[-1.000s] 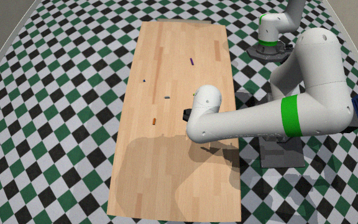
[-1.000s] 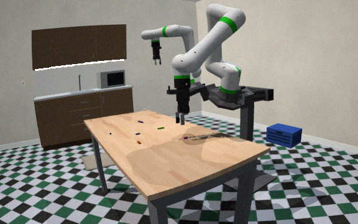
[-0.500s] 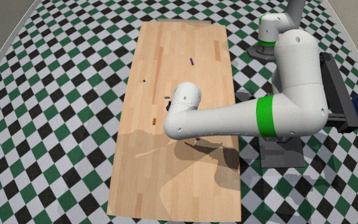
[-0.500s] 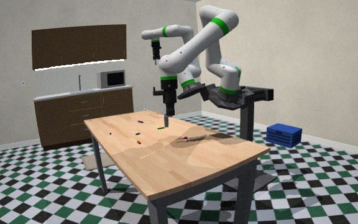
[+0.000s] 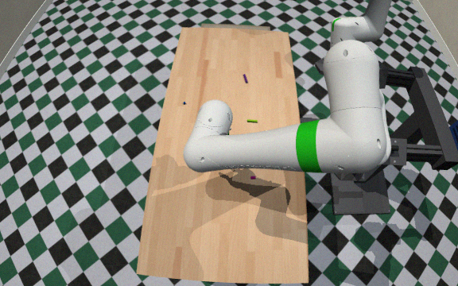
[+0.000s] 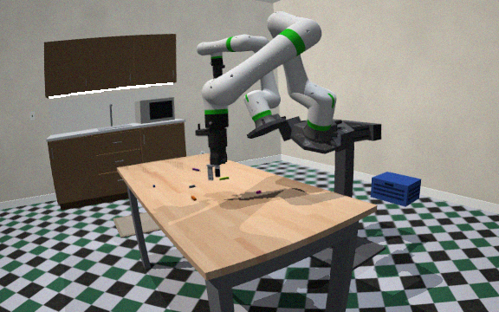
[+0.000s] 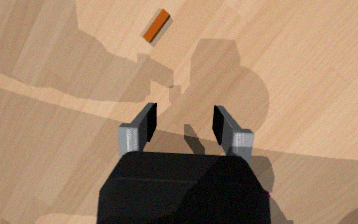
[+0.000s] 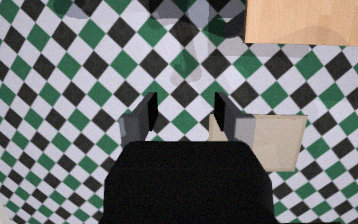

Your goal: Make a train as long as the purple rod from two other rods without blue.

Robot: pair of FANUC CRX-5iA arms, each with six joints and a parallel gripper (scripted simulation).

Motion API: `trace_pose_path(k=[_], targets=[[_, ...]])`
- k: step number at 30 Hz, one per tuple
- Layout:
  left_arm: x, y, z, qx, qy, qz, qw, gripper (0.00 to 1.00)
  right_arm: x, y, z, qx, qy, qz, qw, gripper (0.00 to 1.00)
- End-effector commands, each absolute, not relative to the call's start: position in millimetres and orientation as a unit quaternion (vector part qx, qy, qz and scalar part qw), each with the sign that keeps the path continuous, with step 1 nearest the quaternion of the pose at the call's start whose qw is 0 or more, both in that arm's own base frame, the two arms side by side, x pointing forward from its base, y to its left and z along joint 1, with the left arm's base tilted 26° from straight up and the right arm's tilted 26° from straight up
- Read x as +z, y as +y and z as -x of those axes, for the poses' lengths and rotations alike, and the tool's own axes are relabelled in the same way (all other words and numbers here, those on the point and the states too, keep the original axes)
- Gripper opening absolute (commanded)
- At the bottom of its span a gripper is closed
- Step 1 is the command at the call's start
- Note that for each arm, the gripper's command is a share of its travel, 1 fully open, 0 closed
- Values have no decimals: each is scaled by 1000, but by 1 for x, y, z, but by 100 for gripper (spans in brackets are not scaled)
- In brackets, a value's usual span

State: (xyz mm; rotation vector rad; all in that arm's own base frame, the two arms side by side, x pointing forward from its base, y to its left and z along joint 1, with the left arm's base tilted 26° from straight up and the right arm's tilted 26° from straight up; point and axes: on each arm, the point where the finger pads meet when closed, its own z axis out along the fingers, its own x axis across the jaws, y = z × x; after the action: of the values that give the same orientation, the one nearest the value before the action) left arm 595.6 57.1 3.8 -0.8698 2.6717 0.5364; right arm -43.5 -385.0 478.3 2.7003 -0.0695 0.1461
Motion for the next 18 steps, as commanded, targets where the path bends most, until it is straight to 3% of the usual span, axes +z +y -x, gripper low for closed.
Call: trace_pose_path(k=[1, 18], targets=[[0, 48, -620, 194, 948, 225, 118, 100, 479, -385, 44, 53, -25, -974, 218, 100], [-18, 20, -680, 214, 974, -1, 70, 100, 479, -385, 44, 53, -25, -974, 218, 100]])
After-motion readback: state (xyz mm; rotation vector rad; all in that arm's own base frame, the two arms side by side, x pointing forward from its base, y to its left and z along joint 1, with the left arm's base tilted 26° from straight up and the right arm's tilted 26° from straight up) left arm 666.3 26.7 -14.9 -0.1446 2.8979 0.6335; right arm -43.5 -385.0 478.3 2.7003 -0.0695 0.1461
